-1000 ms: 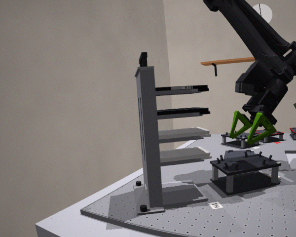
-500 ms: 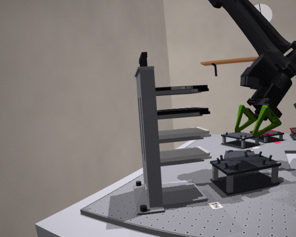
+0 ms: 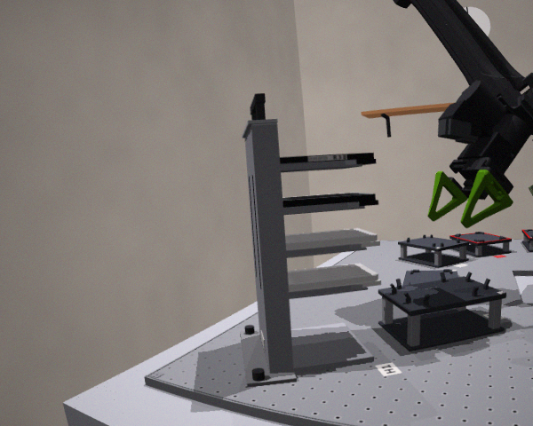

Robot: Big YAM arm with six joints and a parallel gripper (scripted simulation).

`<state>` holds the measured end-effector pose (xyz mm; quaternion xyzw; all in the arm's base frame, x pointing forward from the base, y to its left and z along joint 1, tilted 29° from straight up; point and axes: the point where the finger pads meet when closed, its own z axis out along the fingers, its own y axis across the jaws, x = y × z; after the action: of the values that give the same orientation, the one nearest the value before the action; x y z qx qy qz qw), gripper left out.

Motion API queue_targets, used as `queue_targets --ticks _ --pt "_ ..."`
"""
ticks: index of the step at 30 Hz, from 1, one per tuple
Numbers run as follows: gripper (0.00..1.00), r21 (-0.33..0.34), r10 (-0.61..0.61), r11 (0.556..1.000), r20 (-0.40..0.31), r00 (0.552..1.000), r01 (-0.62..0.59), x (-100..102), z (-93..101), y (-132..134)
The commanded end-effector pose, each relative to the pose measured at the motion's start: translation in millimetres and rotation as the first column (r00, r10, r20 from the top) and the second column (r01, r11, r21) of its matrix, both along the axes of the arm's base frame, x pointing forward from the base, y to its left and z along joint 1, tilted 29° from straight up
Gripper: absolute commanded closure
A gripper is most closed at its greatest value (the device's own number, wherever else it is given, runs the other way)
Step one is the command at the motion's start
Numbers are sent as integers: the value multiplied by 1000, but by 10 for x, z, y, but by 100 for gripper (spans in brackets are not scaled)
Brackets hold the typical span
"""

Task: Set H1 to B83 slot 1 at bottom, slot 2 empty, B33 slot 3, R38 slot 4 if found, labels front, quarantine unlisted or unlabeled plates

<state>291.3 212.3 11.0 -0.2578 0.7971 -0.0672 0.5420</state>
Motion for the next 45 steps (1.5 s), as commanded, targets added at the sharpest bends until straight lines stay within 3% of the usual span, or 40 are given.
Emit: queue_targets --ticks 1,11,16,28,31,37,40,45 --pt "0 27 5 1000 -2 1000 -5 -35 58 62" --pt "0 42 5 999 6 1000 -5 -152 395 189" --pt "0 11 -8 1000 0 1000 8 -64 159 20" --pt "0 15 -8 1000 5 1000 8 87 -103 -28" --pt "0 41 -9 999 26 1000 8 157 15 34" --pt "0 -2 -8 1000 -9 1000 8 159 -107 5" --pt "0 18 -9 1000 8 1000 9 221 -7 55" --pt "0 10 -8 1000 2 1000 8 271 -23 77"
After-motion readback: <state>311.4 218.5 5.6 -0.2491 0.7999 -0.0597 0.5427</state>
